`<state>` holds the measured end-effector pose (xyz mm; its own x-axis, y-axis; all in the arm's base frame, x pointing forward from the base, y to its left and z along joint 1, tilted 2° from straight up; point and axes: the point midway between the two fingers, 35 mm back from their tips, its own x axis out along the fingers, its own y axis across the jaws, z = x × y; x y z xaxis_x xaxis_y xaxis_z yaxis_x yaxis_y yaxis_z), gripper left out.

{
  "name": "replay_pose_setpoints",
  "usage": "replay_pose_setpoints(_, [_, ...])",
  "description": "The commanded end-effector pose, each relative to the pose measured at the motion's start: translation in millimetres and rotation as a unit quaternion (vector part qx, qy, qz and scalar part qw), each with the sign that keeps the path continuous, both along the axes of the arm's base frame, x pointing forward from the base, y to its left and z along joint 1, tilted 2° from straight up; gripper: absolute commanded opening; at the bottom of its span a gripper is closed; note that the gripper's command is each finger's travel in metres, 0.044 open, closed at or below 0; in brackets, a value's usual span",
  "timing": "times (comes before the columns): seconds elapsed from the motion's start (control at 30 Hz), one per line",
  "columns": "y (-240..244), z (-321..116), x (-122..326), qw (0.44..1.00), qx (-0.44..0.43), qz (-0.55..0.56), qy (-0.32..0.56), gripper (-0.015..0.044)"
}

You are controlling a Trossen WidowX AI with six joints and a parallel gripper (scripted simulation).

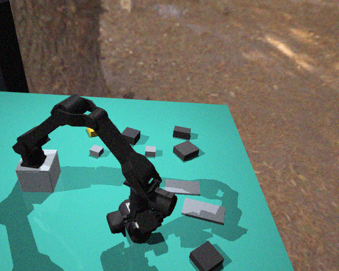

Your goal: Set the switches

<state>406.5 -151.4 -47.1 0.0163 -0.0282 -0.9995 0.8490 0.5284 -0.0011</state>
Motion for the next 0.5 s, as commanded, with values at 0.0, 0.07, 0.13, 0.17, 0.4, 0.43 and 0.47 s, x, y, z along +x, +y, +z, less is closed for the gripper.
replay_pose_setpoints(0.0, [32.8,25.4,-16.7,1.000,-0.001,0.005,-0.003,0.0440])
replay_pose_setpoints(0.07, [39.4,29.7,-22.0,1.000,0.000,0.005,-0.003,0.0440])
replay_pose_setpoints(0.13, [39.4,29.7,-22.0,1.000,0.000,0.005,-0.003,0.0440])
replay_pose_setpoints(0.17, [39.4,29.7,-22.0,1.000,0.000,0.005,-0.003,0.0440])
replay_pose_setpoints(0.4, [39.4,29.7,-22.0,1.000,0.000,0.005,-0.003,0.0440])
replay_pose_setpoints(0.43, [39.4,29.7,-22.0,1.000,0.000,0.005,-0.003,0.0440])
replay_pose_setpoints(0.47, [39.4,29.7,-22.0,1.000,0.000,0.005,-0.003,0.0440])
